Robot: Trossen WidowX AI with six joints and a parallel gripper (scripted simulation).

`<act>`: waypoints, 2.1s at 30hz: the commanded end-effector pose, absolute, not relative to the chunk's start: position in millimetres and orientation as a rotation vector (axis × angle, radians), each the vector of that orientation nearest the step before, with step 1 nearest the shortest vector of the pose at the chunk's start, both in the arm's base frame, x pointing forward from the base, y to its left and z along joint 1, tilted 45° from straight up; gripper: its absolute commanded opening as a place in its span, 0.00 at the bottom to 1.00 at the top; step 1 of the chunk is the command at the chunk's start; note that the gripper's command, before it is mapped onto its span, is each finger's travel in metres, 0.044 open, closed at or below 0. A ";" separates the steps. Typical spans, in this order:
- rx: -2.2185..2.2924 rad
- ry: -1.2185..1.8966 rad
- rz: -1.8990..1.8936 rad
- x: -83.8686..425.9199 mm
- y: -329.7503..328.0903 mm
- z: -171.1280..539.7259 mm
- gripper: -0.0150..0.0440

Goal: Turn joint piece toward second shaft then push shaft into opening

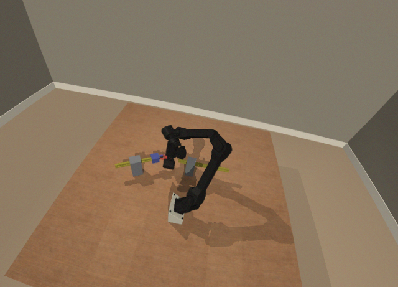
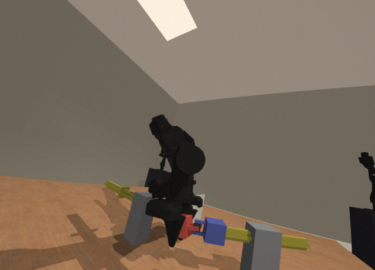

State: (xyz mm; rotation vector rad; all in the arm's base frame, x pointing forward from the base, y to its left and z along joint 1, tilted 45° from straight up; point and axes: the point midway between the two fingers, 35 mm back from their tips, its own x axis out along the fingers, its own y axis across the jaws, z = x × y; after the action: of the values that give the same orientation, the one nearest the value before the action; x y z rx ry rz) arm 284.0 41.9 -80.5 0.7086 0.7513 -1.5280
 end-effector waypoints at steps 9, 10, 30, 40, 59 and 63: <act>0.704 0.751 -1.526 284.0 41.2 -80.8 0.56; 0.704 0.751 -1.526 284.0 41.2 -80.8 0.56; 0.707 0.747 -1.530 283.9 41.9 -80.4 0.25; 0.643 0.587 -1.594 280.8 46.3 -74.2 0.25; 0.613 0.505 -1.623 279.5 48.3 -71.1 0.25; 0.613 0.505 -1.623 279.5 48.3 -71.1 0.30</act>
State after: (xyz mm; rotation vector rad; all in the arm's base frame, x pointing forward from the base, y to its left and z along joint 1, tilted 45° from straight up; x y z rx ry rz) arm 279.5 48.3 -71.1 0.6130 0.5032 -1.6235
